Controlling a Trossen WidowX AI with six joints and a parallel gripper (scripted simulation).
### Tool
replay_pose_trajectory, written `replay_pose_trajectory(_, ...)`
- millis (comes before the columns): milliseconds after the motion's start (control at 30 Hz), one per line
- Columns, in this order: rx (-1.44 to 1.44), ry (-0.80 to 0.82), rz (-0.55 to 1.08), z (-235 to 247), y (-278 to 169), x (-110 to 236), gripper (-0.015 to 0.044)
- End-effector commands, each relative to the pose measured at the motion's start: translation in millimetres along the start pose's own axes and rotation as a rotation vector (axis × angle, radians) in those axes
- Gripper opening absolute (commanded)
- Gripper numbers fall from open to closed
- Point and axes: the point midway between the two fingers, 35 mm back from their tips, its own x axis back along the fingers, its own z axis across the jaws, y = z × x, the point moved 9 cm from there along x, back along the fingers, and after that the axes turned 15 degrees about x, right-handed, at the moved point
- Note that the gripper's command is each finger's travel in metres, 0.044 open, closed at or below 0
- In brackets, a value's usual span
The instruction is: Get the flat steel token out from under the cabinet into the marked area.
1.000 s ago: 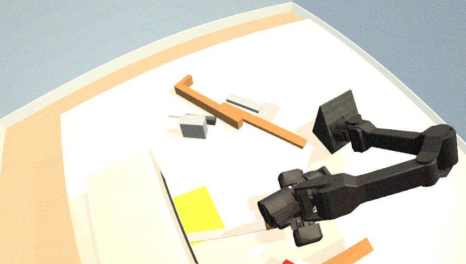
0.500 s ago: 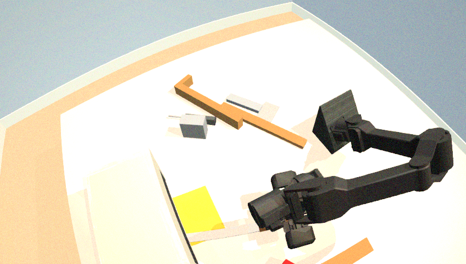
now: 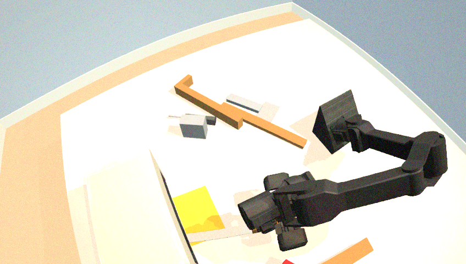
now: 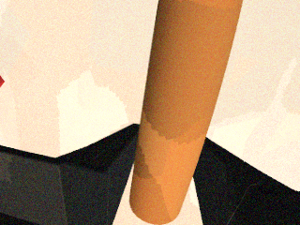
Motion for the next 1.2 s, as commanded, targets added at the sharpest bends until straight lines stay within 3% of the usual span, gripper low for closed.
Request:
replay_pose_trajectory(0,0.003,0.001,0.000,-0.8,4.4,0.2,0.0000)
replay_pose_trajectory(1167,0.005,0.001,-0.002,-10.1,43.8,0.9,0.0000)
